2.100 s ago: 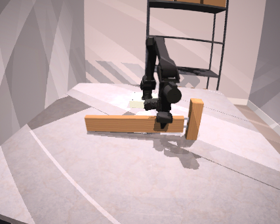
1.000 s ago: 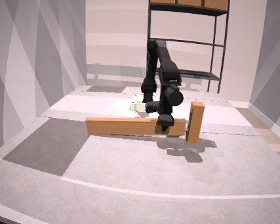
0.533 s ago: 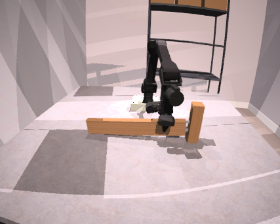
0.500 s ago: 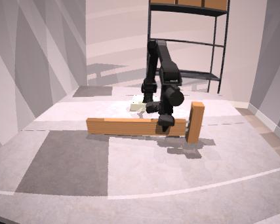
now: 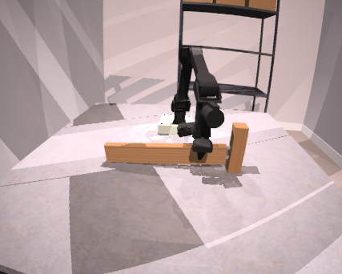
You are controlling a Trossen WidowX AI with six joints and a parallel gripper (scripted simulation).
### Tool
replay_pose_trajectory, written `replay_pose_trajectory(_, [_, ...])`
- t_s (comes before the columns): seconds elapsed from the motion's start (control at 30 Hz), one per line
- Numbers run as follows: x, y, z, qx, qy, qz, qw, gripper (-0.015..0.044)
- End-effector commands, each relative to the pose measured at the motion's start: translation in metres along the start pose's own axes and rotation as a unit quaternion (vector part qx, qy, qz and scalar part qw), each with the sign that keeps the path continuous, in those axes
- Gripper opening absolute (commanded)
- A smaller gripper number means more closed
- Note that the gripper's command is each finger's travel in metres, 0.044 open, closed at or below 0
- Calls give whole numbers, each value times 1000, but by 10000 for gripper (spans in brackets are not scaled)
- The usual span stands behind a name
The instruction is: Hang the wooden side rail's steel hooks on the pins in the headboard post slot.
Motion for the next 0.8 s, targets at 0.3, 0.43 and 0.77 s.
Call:
replay_pose_trajectory(0.3, [-1, 2, -3, 2, -1, 4, 1000, 0])
replay_pose_trajectory(0.43, [-2, 2, -3, 2, -1, 4, 1000, 0])
replay_pose_trajectory(0.77, [-1, 3, -4, 2, -1, 4, 1000, 0])
Point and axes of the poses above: the point midway between the two fingers, 35 mm back from their tips, its own y axis back along the fingers, its own x axis across the jaws, z = x × y, the point moved 8 cm from there along y, back along the fingers, and after that the axes turned 2 degrees about y, right-handed, at the moved point
